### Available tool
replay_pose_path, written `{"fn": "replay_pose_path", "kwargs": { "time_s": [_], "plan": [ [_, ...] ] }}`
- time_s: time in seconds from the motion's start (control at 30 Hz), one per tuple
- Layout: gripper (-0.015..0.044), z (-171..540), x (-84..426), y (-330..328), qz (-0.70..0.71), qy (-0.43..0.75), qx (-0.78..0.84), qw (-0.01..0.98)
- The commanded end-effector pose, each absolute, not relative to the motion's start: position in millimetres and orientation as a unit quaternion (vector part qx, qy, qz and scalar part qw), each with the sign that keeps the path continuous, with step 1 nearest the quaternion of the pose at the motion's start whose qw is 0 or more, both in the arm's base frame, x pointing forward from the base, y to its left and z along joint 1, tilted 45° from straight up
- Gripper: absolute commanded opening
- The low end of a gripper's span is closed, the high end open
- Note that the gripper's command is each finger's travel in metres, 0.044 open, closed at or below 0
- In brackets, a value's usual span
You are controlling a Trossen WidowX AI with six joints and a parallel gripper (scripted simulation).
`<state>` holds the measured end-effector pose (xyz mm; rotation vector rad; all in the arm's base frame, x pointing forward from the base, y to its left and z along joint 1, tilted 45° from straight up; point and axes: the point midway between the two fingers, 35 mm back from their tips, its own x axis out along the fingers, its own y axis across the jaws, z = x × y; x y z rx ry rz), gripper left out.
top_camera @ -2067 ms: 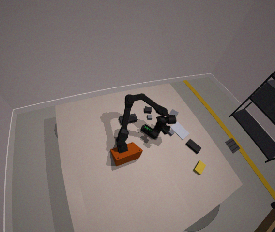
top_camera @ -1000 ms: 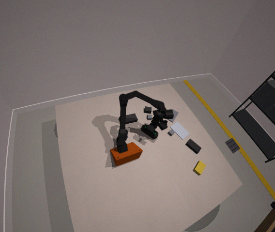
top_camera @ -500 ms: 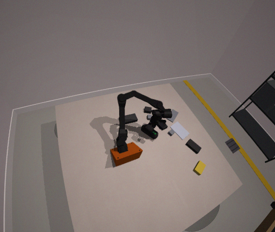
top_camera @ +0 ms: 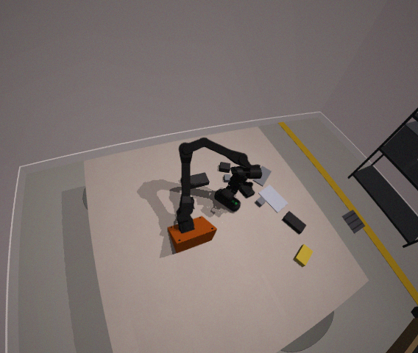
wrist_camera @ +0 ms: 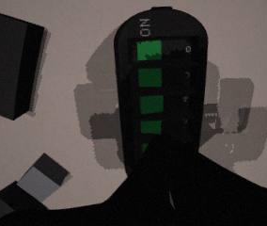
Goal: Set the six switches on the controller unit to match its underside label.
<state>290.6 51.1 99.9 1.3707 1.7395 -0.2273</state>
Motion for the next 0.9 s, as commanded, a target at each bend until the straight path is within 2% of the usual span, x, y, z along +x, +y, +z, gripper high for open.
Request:
{"fn": "replay_pose_path", "kwargs": {
  "time_s": [0.0,0.67,0.87],
  "plan": [
    [0.0000,98,315,77,-0.086,0.702,0.552,0.442],
    [0.0000,97,320,83,-0.086,0.703,0.550,0.443],
    [0.0158,131,320,50,-0.086,0.703,0.549,0.443]
  ]
}}
